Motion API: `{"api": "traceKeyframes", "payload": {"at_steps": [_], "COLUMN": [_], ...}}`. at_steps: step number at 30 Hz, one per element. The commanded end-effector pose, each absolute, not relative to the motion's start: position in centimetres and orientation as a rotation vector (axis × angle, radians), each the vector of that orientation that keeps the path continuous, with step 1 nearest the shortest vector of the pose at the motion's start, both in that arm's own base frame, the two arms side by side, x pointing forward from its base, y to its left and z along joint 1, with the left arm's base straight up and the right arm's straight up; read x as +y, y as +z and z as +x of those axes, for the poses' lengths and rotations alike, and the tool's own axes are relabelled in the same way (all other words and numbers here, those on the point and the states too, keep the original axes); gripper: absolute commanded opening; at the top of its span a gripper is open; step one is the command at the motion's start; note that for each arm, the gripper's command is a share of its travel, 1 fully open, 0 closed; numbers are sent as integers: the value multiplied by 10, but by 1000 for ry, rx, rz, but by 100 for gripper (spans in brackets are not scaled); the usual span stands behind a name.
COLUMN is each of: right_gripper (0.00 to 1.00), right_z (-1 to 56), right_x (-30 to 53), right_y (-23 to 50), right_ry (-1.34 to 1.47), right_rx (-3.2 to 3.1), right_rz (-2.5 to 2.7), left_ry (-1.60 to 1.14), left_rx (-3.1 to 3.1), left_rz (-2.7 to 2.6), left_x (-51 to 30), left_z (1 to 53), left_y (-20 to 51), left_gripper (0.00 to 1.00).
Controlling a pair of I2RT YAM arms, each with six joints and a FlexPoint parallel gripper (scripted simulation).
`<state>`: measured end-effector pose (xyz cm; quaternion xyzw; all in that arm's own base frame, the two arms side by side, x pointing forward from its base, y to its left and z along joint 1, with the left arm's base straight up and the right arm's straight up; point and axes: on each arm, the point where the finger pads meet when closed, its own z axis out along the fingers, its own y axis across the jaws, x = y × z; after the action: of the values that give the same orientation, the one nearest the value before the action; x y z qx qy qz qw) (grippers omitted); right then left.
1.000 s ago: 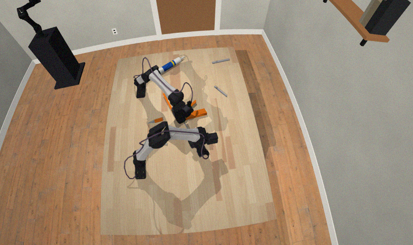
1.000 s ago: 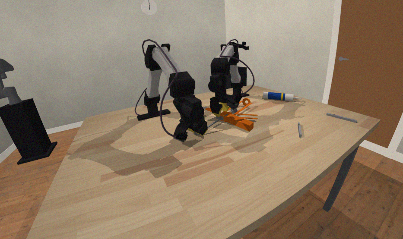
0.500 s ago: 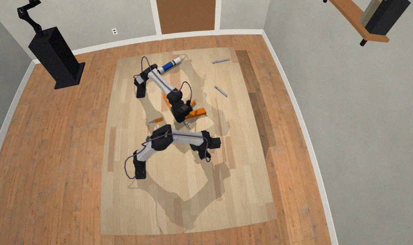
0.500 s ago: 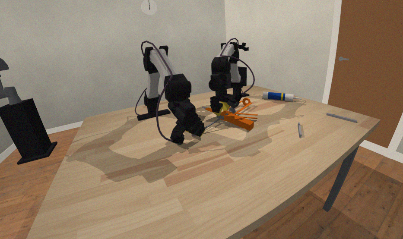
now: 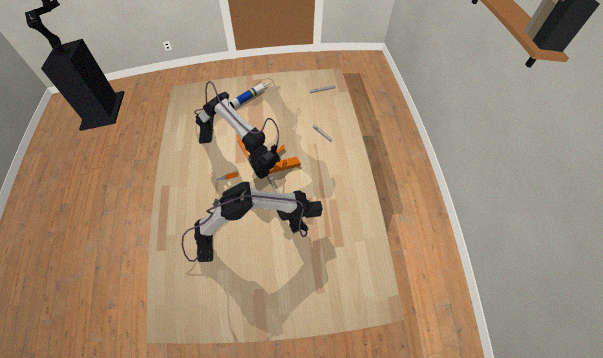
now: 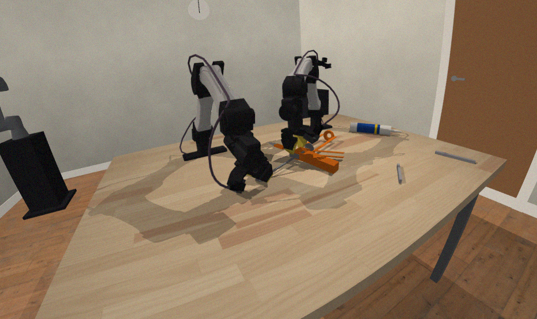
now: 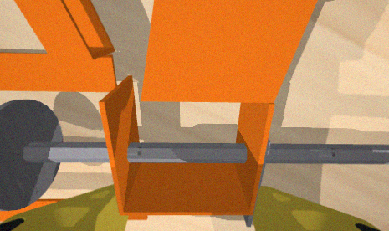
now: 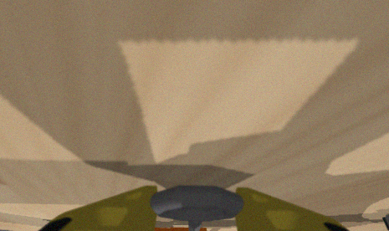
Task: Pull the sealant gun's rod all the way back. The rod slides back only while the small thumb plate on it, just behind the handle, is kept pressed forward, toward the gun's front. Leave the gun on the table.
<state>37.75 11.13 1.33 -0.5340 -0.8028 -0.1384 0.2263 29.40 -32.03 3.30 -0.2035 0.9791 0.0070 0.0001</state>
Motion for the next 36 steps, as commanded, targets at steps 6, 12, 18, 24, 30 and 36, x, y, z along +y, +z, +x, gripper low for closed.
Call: {"api": "traceKeyframes", "payload": {"at_steps": [6,12,18,24,30,36], "right_gripper": [26,26,26,26,26,26], "right_z": [380,375,375,382,393,403], "right_x": [118,129,128,116,100,87], "right_y": [24,24,18,17,7,16], "right_ry": [-405,-406,-391,-380,-355,-362], "right_rx": [-2282,-2282,-2260,-2287,-2322,-2366], "right_rz": [-1503,-1502,-1495,-1506,-1546,-1597], "left_ry": [31,42,42,85,220,352], "left_rx": [3070,3083,3084,3090,3107,3124], "left_rz": [-634,-636,-636,-646,-656,-664], "left_x": [-309,-311,-311,-308,-291,-276], "left_z": [288,288,288,288,280,272], "left_y": [34,23,23,16,16,16], "left_gripper": [46,46,46,46,46,46]}}
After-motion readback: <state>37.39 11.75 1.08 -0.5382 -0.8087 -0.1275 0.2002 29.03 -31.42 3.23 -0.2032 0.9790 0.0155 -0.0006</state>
